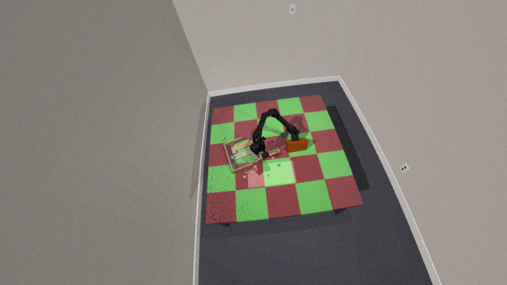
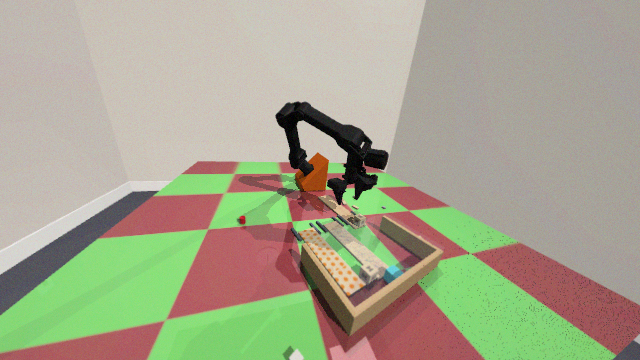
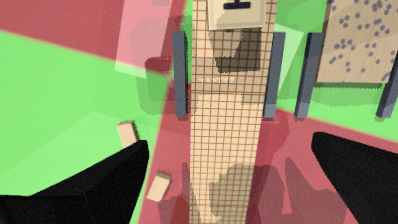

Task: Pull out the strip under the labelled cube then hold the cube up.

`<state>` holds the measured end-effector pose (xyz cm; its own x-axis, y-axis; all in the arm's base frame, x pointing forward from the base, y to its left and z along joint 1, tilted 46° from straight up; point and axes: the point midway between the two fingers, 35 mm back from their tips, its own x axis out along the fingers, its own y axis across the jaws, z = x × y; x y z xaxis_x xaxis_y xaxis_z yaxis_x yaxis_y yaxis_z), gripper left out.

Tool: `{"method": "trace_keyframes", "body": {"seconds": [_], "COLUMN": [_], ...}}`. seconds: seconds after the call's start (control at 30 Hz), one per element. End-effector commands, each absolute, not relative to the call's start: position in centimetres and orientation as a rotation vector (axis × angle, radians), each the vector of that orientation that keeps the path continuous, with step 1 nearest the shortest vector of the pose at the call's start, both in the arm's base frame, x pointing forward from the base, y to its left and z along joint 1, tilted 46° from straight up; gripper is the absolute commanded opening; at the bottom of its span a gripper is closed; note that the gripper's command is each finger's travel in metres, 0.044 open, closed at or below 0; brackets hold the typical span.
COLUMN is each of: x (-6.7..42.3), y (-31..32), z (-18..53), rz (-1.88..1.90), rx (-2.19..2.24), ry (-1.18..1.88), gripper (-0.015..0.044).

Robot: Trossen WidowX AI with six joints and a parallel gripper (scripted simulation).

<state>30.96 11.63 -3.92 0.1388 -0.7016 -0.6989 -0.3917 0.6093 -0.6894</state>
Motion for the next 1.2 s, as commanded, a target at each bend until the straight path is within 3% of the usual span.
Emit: {"method": "trace_keyframes", "body": {"seconds": [0.0,0.67,0.9,1.17], "x": [32.4,37.7,37.9,38.2], "y": [12.3,14.7,14.1,13.2], "z": [-4.0,-4.1,-4.7,-5.6], "rz": [-0.283,-0.283,-0.283,-0.283], "rx": [-0.98,-0.978,-0.978,-0.978], "ry": [1.475,1.472,1.472,1.471], "gripper": [0.044,0.044,0.0256,0.025]}}
